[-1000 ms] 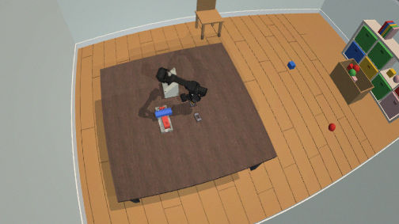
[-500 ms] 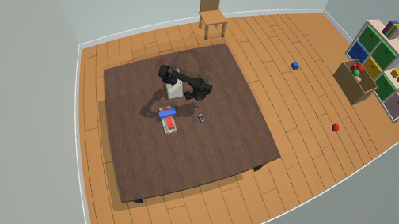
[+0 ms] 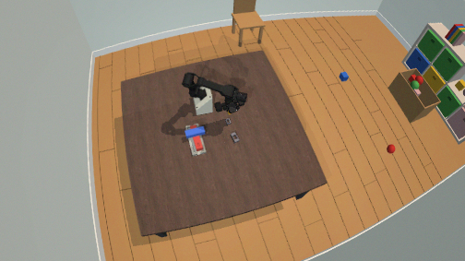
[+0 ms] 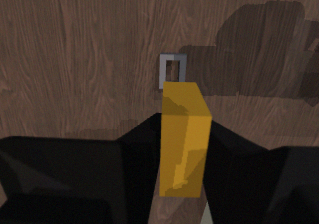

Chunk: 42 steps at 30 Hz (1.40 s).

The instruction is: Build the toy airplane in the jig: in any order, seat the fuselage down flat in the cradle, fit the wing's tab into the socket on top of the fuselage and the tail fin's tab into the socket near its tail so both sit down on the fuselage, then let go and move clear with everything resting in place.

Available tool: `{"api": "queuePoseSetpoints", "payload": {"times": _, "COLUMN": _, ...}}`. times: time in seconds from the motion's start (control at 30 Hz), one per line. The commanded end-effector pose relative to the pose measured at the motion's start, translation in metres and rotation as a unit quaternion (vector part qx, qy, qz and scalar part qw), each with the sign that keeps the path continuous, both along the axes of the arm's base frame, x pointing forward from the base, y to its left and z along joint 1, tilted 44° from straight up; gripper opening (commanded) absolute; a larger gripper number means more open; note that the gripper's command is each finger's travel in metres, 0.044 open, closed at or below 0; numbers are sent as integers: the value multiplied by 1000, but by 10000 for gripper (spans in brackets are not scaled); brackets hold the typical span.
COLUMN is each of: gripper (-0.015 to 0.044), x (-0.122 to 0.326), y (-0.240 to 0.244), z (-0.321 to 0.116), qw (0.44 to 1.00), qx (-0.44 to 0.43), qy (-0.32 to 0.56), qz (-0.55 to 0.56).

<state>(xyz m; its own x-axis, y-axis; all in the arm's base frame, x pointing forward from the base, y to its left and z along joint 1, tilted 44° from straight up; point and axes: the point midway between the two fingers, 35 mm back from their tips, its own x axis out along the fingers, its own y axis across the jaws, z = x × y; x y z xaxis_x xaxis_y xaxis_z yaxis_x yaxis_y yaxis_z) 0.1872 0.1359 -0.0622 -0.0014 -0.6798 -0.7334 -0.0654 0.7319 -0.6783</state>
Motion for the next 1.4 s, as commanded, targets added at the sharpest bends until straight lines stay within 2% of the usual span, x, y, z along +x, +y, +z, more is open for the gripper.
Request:
{"api": "queuePoseSetpoints", "payload": {"times": 0.0, "gripper": 0, "x": -2, "y": 8, "z": 10, "qw": 1000, "qx": 3, "qy": -2, "qz": -2}}
{"api": "queuePoseSetpoints", "payload": {"times": 1.37, "gripper": 0, "x": 70, "y": -38, "z": 43, "qw": 999, "qx": 40, "qy": -13, "qz": -10}}
